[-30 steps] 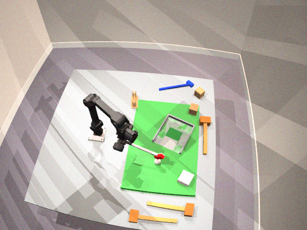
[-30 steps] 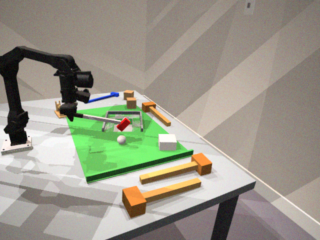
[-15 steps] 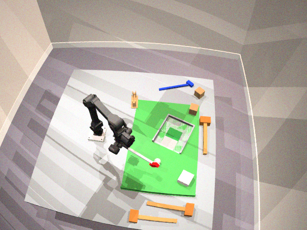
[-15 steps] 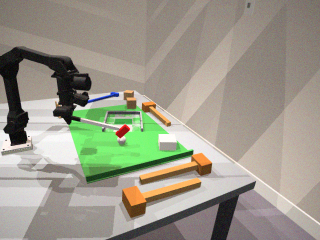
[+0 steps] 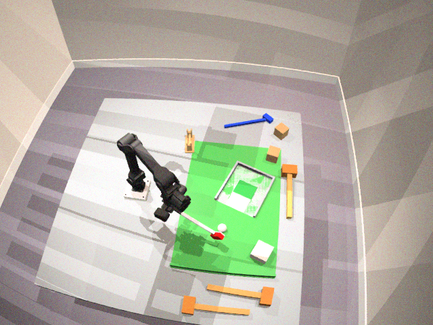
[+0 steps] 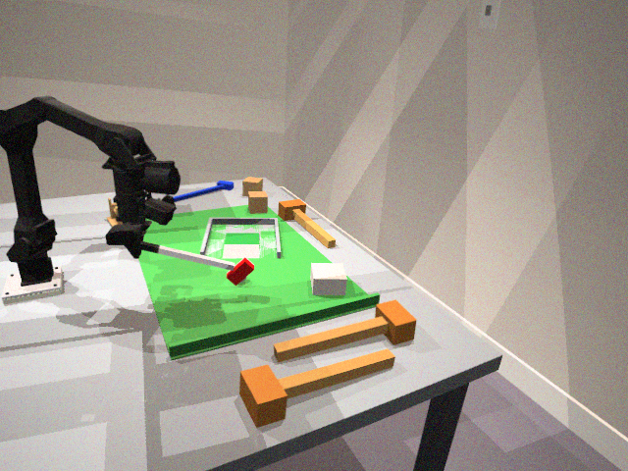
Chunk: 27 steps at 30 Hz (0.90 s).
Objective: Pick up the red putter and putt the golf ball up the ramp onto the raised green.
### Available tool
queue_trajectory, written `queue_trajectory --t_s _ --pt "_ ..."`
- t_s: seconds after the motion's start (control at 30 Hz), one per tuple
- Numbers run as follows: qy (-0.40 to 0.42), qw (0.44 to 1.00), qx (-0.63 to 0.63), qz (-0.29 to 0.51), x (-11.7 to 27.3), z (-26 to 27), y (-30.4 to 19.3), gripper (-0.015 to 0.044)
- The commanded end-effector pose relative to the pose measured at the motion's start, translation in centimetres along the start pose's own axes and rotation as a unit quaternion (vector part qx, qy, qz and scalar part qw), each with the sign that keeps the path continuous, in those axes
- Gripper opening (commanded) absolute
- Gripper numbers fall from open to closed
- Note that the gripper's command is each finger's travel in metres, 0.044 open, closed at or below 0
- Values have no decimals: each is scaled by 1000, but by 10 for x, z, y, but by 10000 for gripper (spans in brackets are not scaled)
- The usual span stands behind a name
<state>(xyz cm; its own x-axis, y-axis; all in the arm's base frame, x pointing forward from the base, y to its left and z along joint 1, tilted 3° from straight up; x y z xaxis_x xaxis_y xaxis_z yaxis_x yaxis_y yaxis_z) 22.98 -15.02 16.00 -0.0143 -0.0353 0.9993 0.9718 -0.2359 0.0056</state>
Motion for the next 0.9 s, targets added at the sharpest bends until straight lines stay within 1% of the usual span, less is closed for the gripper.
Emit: queue_trajectory --t_s 0.0,0.5,0.87 --pt "-1 1000 -1 0 -6 0 0 0" --pt "-1 1000 -1 0 -29 0 0 0" --pt "0 1000 0 1 -27 0 0 0"
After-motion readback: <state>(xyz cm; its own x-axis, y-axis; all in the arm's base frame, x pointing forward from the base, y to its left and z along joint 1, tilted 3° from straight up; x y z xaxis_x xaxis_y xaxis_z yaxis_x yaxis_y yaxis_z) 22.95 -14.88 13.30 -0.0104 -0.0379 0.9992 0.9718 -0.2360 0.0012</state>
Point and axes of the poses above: the point midway between the two fingers, 35 mm back from their tips, its own x axis back along the fingers, its own z axis across the jaws, y = z × x, the point moved 4 cm from there along x, back along the fingers, and after that the axes turned 6 degrees about x, right-handed, at the moved point
